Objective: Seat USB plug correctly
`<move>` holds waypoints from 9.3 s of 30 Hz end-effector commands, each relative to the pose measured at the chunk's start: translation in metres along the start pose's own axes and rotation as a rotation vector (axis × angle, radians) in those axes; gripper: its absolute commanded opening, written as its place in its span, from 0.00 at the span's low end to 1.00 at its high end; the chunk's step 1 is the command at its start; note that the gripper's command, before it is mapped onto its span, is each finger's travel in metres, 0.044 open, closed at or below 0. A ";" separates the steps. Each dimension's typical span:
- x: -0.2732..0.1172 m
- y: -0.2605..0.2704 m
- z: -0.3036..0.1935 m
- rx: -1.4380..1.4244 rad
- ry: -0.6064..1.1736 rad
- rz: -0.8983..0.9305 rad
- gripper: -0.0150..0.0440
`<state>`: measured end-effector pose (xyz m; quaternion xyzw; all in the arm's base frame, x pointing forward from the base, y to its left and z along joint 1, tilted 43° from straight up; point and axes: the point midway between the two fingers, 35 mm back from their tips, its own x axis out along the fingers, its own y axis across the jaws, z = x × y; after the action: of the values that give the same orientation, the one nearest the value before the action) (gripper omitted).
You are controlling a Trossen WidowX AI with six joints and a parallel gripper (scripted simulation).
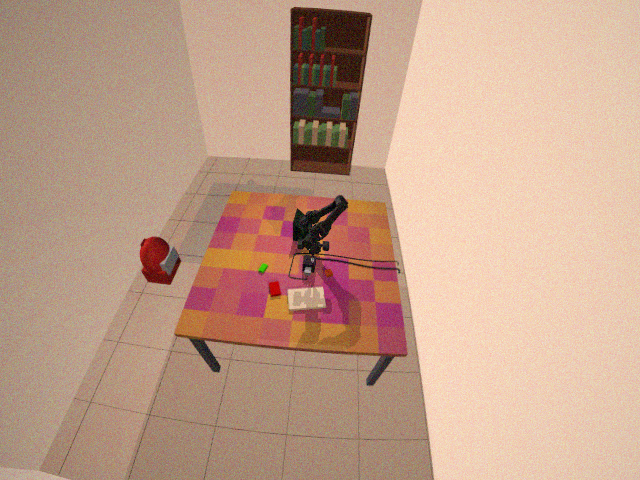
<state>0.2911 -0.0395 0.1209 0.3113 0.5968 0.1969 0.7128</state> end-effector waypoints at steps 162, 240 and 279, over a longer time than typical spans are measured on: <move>0.010 -0.001 0.000 1.676 -0.001 0.001 0.25; 0.020 -0.001 -0.001 1.668 -0.001 0.002 0.25; 0.024 -0.001 -0.001 1.668 -0.001 0.002 0.25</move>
<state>0.2957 -0.0251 0.1033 0.7361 0.5467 -0.3094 0.2522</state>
